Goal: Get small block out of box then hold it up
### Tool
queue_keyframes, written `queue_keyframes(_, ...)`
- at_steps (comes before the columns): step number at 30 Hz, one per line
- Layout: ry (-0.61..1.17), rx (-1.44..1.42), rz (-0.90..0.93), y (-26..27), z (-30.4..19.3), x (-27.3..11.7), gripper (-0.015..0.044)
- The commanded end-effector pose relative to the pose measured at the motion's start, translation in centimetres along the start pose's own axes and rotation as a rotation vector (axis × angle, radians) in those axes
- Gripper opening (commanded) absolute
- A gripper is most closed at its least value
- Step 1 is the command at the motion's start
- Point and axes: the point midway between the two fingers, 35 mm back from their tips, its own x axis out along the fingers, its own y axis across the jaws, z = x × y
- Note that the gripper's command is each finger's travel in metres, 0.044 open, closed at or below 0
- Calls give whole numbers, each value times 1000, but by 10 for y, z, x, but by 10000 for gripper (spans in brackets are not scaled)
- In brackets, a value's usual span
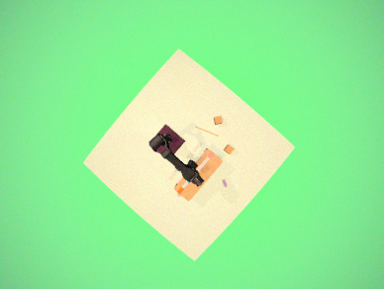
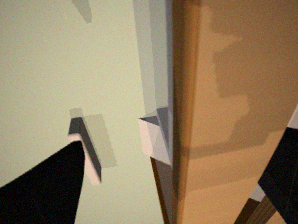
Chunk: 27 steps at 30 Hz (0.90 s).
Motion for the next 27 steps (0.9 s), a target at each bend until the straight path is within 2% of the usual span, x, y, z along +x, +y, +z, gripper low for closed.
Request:
queue_keyframes(1,-1,1,-3,-1,-5,2,400)
queue_keyframes(27,5,0,-3,-1,-53,18,400)
